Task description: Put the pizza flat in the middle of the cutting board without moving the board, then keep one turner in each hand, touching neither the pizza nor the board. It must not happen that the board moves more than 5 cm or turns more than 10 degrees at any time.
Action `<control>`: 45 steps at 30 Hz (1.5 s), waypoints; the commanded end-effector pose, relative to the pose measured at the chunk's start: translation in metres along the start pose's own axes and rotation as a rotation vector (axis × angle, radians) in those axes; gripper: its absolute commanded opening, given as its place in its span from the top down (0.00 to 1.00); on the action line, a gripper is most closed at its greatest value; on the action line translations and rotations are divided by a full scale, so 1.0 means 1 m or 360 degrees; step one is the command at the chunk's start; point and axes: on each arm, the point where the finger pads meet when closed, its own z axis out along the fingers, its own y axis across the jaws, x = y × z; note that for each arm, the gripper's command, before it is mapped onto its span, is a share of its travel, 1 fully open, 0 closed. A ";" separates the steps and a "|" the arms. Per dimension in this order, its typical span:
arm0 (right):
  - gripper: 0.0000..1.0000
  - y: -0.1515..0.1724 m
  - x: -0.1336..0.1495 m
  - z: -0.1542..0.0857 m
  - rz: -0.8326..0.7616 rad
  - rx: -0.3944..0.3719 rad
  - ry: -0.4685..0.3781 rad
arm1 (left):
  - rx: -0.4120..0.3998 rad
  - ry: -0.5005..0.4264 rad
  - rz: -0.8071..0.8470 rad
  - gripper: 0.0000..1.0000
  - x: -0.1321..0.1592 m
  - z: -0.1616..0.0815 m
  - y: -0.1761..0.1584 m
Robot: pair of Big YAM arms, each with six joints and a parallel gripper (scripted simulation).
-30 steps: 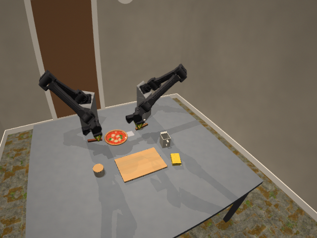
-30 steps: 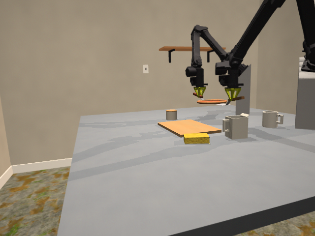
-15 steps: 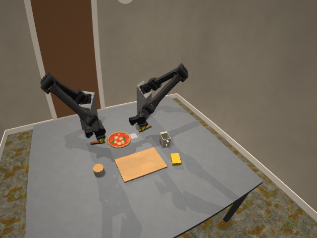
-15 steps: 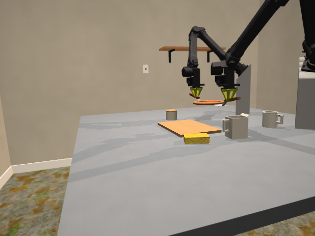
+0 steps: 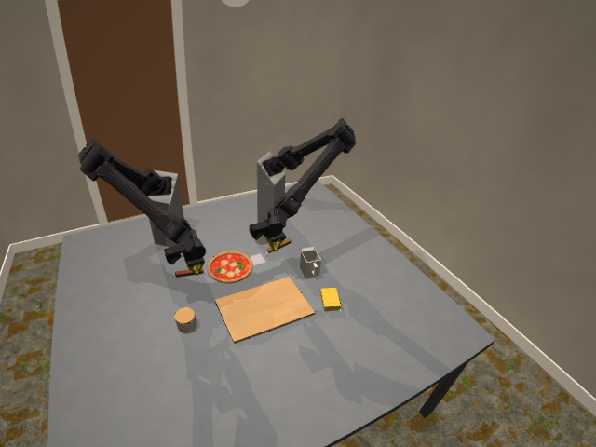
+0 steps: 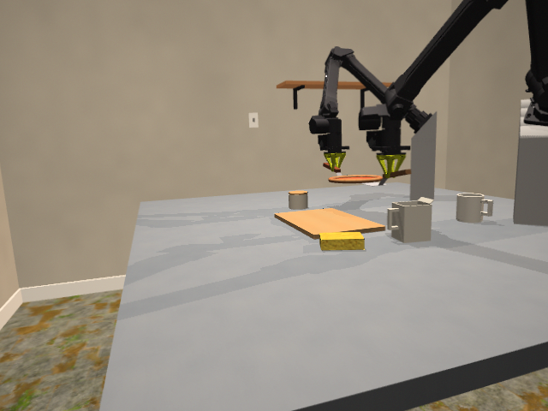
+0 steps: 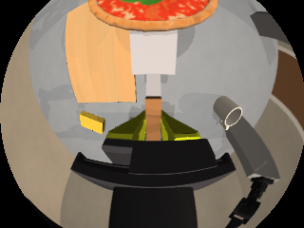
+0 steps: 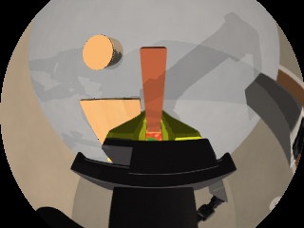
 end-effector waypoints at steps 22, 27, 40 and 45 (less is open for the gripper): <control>0.94 0.089 0.038 -0.014 0.0006 -0.0047 0.0027 | -0.0033 -0.0017 -0.0009 0.94 0.025 -0.008 0.092; 0.94 0.100 0.046 -0.012 0.0000 -0.0045 0.0036 | -0.0036 -0.0015 -0.0037 0.94 0.036 -0.008 0.103; 0.94 0.139 0.060 -0.017 0.0001 -0.0052 0.0036 | -0.0039 -0.0018 -0.0011 0.94 0.045 -0.009 0.143; 0.94 0.147 0.065 -0.015 0.0000 -0.0049 0.0029 | -0.0020 -0.0011 -0.0023 0.94 0.051 -0.002 0.146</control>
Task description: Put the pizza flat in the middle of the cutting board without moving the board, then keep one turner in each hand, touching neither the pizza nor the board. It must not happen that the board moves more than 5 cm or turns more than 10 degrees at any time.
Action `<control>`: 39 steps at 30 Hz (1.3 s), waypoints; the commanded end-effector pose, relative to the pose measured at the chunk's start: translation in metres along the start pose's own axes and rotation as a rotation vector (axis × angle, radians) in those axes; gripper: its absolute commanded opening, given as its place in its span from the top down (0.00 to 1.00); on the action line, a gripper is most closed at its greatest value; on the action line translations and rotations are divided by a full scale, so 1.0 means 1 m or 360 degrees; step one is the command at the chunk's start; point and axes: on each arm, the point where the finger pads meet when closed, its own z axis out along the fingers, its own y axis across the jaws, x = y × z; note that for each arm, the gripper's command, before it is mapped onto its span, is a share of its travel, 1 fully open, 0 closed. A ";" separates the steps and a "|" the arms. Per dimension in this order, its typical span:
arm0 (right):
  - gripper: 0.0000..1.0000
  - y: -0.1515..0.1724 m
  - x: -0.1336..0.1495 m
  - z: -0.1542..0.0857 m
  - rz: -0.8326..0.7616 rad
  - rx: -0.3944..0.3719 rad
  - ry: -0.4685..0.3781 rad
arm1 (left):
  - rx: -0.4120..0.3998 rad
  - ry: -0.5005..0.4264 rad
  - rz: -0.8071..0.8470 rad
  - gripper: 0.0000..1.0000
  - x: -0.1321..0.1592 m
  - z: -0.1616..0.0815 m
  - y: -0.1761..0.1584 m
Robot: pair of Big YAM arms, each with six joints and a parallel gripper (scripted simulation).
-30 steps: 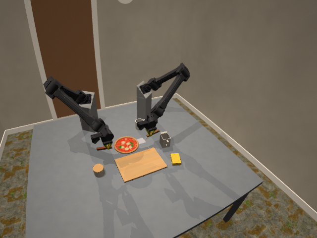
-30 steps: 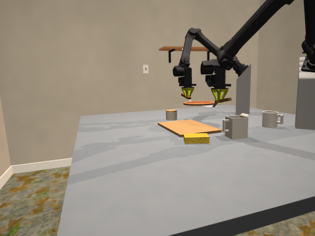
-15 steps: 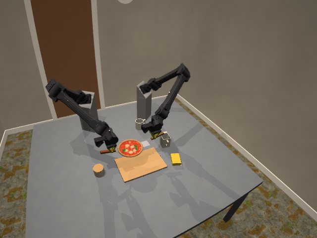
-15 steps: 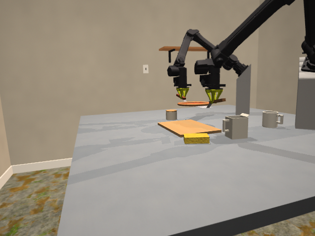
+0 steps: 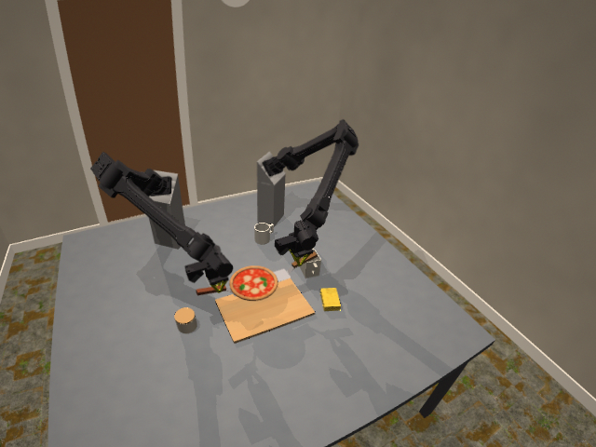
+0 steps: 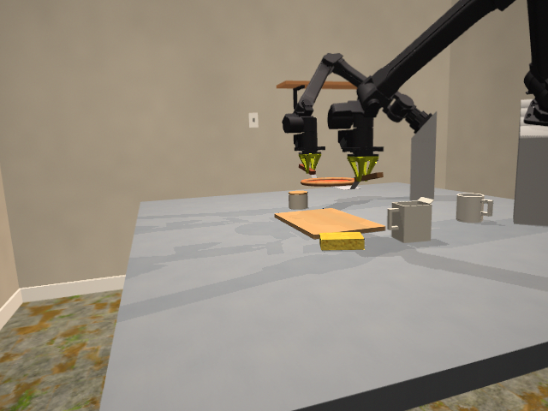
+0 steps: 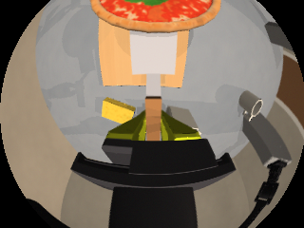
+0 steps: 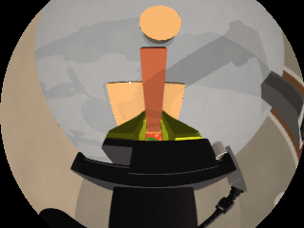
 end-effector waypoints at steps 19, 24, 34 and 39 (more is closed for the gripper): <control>0.94 0.043 0.019 -0.007 -0.0003 -0.0046 0.0024 | -0.0024 -0.0018 0.0012 0.94 0.015 -0.005 0.040; 0.94 0.053 0.019 -0.020 0.0000 -0.0064 0.0034 | -0.0040 -0.0019 -0.0011 0.94 0.017 -0.006 0.053; 0.94 0.053 0.019 -0.018 0.0022 -0.0065 0.0033 | -0.0034 -0.0024 -0.0006 0.94 0.016 -0.012 0.050; 0.94 0.053 0.019 -0.018 0.0022 -0.0065 0.0034 | -0.0034 -0.0023 -0.0003 0.94 0.018 -0.012 0.050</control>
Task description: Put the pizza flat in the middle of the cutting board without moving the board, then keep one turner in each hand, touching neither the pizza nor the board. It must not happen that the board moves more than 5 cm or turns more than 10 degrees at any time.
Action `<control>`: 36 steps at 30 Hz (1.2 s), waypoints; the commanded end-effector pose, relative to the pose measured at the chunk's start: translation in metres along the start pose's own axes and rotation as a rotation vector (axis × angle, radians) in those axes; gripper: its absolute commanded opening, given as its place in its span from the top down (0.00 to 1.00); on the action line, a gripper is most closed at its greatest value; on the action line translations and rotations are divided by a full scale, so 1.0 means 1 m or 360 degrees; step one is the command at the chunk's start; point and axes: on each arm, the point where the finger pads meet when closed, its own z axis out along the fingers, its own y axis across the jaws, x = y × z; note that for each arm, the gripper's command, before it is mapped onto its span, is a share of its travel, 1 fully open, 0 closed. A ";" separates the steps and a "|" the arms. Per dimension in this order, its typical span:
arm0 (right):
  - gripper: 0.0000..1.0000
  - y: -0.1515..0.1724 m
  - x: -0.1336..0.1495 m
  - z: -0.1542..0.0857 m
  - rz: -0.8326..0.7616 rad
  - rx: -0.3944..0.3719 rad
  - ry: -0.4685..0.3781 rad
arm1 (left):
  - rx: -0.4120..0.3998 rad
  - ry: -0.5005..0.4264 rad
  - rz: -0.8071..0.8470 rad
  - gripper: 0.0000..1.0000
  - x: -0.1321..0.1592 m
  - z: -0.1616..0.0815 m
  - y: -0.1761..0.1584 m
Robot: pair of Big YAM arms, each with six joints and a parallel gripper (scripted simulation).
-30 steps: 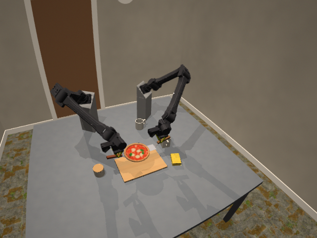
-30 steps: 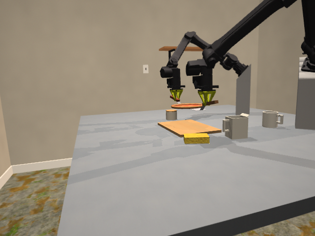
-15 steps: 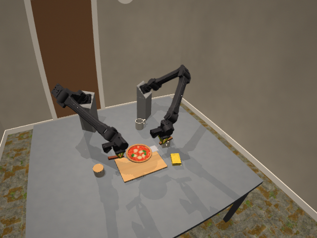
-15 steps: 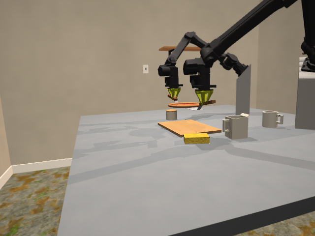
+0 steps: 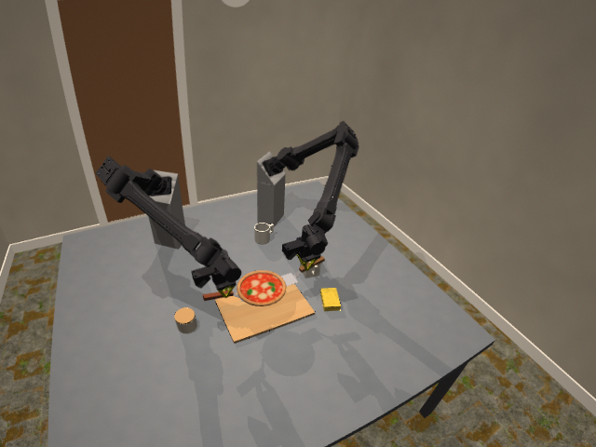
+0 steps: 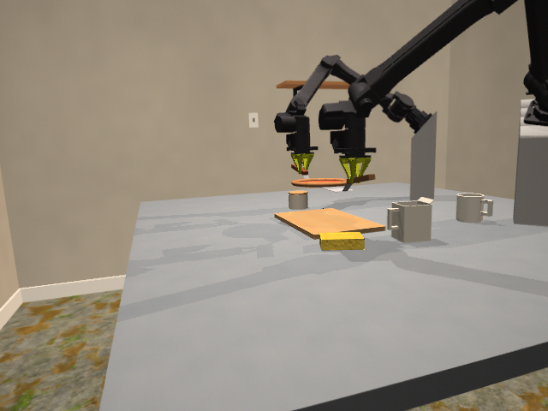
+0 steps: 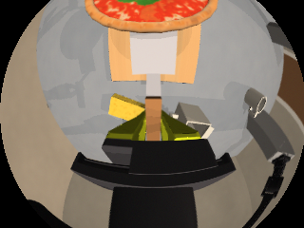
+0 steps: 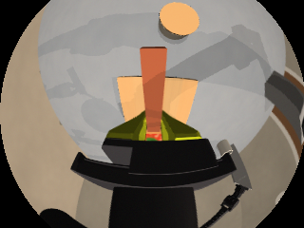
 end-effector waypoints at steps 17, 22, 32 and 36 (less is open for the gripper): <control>0.94 0.015 0.004 -0.017 0.0022 -0.0054 0.0034 | -0.0042 -0.0023 -0.0021 0.94 0.003 -0.015 0.015; 0.94 0.015 0.004 -0.017 0.0022 -0.0054 0.0034 | -0.0042 -0.0023 -0.0020 0.94 0.003 -0.015 0.015; 0.94 0.005 -0.003 0.007 -0.0008 -0.0015 0.0005 | 0.0012 0.0002 0.0024 0.94 -0.001 0.016 -0.004; 0.94 -0.001 0.003 0.021 -0.0011 0.0003 0.0005 | 0.0011 0.0003 0.0023 0.94 -0.002 0.022 -0.004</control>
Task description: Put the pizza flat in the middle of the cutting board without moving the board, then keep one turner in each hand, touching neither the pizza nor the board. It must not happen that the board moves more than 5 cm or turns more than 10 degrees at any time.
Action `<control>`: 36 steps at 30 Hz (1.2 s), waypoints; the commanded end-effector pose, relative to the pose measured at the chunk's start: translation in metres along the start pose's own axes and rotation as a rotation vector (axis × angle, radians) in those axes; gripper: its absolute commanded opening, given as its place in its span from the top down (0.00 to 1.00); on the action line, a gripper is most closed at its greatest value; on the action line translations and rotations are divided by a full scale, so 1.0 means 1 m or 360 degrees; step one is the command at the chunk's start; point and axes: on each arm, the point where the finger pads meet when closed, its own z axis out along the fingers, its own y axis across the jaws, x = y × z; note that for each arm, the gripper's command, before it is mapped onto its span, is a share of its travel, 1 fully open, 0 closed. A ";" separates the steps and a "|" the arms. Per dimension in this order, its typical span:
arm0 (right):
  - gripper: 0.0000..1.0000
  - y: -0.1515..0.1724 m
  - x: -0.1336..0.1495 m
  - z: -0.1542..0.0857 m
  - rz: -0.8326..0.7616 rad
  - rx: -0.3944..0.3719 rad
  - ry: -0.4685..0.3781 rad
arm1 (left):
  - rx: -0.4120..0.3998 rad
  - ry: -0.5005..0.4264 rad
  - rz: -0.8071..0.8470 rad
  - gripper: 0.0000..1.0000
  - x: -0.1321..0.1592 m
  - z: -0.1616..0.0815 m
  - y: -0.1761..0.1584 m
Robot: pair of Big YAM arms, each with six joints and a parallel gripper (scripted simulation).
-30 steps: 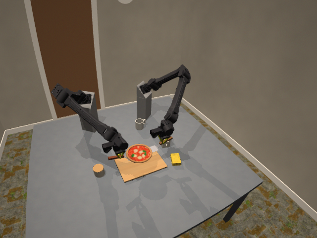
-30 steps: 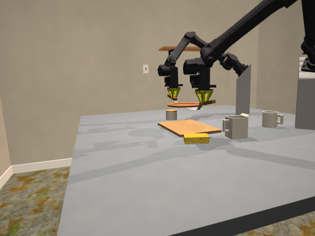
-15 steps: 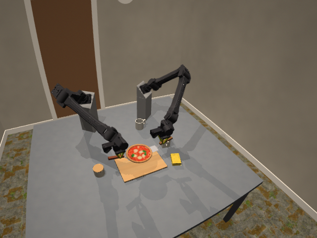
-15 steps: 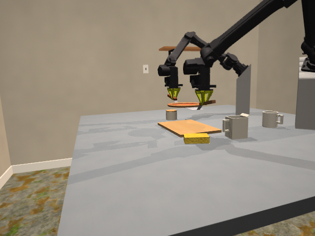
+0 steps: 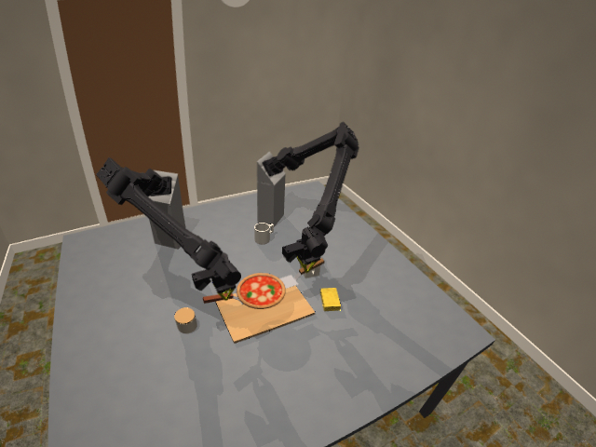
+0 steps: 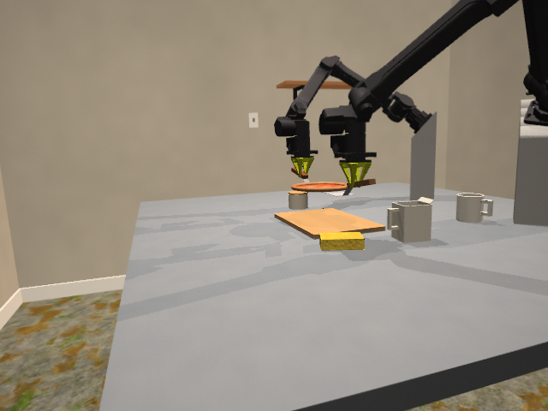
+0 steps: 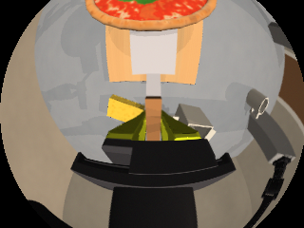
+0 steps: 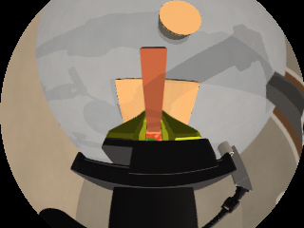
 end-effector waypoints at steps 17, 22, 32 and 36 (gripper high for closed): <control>0.94 -0.005 0.006 0.033 -0.0022 -0.0003 0.0014 | 0.0006 0.0006 0.0020 0.94 -0.002 0.034 -0.003; 0.94 0.014 0.003 0.022 -0.0007 -0.0033 0.0023 | -0.0019 0.0005 -0.0001 0.94 0.003 0.035 0.005; 0.94 0.009 0.001 0.048 0.0011 -0.0026 0.0007 | -0.0034 0.0007 -0.0014 0.94 0.000 0.050 0.013; 0.94 -0.004 0.017 0.050 -0.0048 -0.0006 0.0024 | -0.0022 0.0012 -0.0006 0.94 0.000 0.058 0.009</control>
